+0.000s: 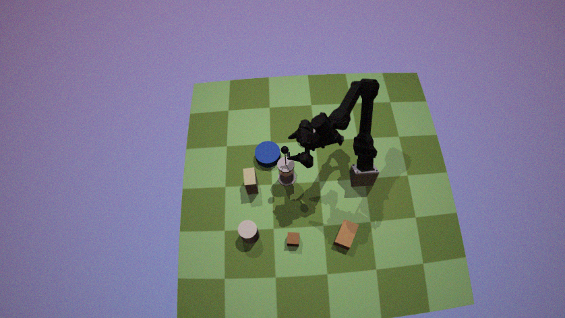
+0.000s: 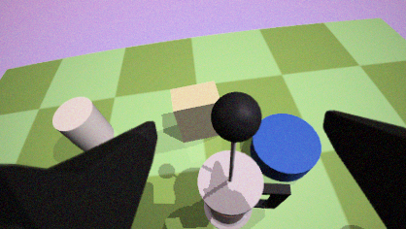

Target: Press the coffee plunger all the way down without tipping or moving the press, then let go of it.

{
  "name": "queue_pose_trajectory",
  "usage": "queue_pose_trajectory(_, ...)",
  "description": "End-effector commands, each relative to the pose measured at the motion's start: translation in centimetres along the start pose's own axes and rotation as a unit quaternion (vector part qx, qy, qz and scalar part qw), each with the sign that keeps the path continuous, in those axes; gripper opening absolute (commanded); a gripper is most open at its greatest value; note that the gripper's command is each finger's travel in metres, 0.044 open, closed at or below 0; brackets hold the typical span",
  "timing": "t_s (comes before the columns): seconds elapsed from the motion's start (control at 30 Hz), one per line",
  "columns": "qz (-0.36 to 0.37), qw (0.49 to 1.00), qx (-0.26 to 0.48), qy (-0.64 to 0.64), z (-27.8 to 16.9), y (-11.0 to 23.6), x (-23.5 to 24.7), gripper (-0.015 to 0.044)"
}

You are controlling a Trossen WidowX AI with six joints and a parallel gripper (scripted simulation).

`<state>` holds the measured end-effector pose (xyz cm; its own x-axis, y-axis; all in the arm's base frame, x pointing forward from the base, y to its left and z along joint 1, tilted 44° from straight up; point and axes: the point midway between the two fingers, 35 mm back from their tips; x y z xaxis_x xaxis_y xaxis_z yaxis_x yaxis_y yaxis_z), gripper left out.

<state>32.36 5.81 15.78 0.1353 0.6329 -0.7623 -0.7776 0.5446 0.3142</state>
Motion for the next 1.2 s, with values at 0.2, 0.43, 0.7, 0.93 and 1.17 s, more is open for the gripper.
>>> queue_pose_trajectory(0.2,0.001,1.000,-0.002,0.003,0.0,-1.6,0.0,0.0440)
queue_pose_trajectory(0.43,0.000,1.000,-0.003,0.003,0.0,-2.3,-0.1,0.0440)
queue_pose_trajectory(0.7,0.000,1.000,-0.003,0.003,0.0,-2.3,-0.1,0.0230)
queue_pose_trajectory(0.93,0.000,1.000,-0.003,0.003,0.0,-2.3,-0.1,0.0127)
queue_pose_trajectory(1.17,0.000,1.000,-0.003,0.003,0.0,-2.4,0.0,0.0127)
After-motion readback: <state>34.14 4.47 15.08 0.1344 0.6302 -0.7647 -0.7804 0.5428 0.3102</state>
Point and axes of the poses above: the point midway between the two fingers, 35 mm back from their tips, its own y axis back along the fingers, its own x axis across the jaws, z = x × y, and after that the axes turned 8 degrees about y, right-handed
